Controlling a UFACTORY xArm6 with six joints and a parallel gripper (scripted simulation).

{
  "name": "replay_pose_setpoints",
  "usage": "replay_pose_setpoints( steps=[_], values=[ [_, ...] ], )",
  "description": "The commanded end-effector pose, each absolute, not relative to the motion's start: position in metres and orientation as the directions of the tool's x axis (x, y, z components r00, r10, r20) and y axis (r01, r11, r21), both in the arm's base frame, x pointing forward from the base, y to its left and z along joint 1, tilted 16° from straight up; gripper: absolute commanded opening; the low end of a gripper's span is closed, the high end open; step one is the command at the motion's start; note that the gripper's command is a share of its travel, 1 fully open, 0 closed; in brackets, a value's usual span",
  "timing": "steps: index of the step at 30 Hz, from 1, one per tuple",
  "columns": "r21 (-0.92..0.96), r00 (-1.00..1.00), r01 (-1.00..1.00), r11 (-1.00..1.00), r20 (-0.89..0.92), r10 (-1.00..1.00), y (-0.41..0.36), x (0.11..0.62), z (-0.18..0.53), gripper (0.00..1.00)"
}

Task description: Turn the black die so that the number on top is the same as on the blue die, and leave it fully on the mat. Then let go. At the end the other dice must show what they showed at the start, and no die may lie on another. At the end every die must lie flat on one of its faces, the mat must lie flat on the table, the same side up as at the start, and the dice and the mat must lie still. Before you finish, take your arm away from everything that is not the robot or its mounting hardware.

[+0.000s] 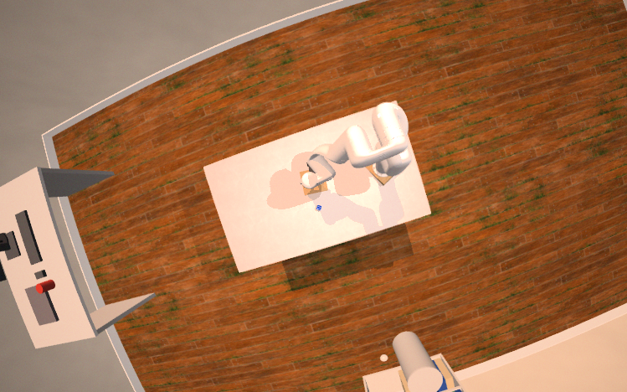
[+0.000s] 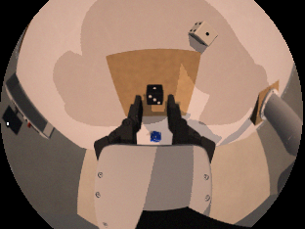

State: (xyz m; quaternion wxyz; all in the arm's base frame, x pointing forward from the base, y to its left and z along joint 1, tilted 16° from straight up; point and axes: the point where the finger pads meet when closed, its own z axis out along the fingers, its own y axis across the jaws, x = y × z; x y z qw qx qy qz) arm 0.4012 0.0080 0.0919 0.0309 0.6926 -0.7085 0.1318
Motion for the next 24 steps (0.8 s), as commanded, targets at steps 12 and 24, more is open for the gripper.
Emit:
replay_pose_setpoints(
  steps=[12, 24],
  values=[
    [-0.148, -0.039, -0.989, 0.005, 0.226, -0.973, 0.014, 0.399, 0.115, 0.42],
    [-0.148, -0.039, -0.989, 0.005, 0.226, -0.973, 0.02, 0.395, 0.144, 0.42]
  ],
)
